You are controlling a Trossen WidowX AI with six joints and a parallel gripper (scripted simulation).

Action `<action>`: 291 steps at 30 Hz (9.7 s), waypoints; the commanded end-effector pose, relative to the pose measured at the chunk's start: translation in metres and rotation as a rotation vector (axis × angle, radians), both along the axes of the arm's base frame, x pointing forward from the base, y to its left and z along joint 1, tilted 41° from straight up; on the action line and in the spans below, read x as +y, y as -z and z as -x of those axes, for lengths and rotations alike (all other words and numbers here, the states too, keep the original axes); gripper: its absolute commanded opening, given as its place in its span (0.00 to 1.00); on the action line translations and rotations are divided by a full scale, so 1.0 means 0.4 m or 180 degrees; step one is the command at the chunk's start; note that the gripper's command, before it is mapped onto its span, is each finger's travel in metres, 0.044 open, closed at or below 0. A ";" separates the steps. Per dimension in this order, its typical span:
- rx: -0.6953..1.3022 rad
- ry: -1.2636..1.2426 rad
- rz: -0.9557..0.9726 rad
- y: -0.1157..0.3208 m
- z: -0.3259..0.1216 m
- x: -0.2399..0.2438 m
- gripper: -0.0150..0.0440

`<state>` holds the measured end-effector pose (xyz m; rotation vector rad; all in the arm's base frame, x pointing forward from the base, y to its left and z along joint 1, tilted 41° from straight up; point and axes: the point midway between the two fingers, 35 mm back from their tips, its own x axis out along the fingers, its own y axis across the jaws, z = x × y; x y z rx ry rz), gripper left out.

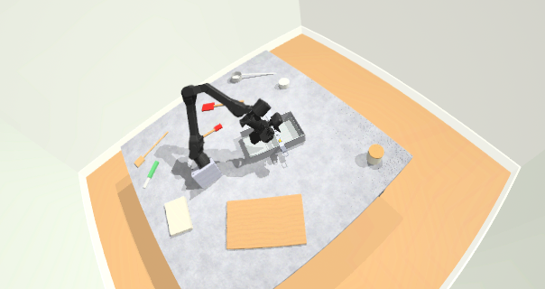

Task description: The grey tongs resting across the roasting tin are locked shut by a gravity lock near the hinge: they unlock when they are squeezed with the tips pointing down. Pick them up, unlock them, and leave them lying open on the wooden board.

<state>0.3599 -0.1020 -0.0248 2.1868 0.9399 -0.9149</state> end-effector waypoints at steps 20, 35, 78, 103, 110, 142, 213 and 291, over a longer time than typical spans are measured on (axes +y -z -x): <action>-0.0099 -0.0087 -0.0115 0.009 -0.002 0.038 0.69; -0.0101 -0.0088 -0.0115 0.053 -0.037 0.062 0.69; -0.0129 -0.0091 -0.0123 0.127 -0.089 0.107 0.35; -0.0109 -0.0086 -0.0112 -0.018 -0.078 -0.020 0.00; -0.0015 -0.0153 -0.0134 -0.012 -0.083 -0.021 0.00; 0.0810 -0.0845 -0.0478 0.000 -0.092 -0.020 0.00; -0.0247 -0.3038 0.0217 0.242 0.321 -0.531 0.00; -0.1212 -0.2621 0.3239 0.329 0.796 -0.727 0.00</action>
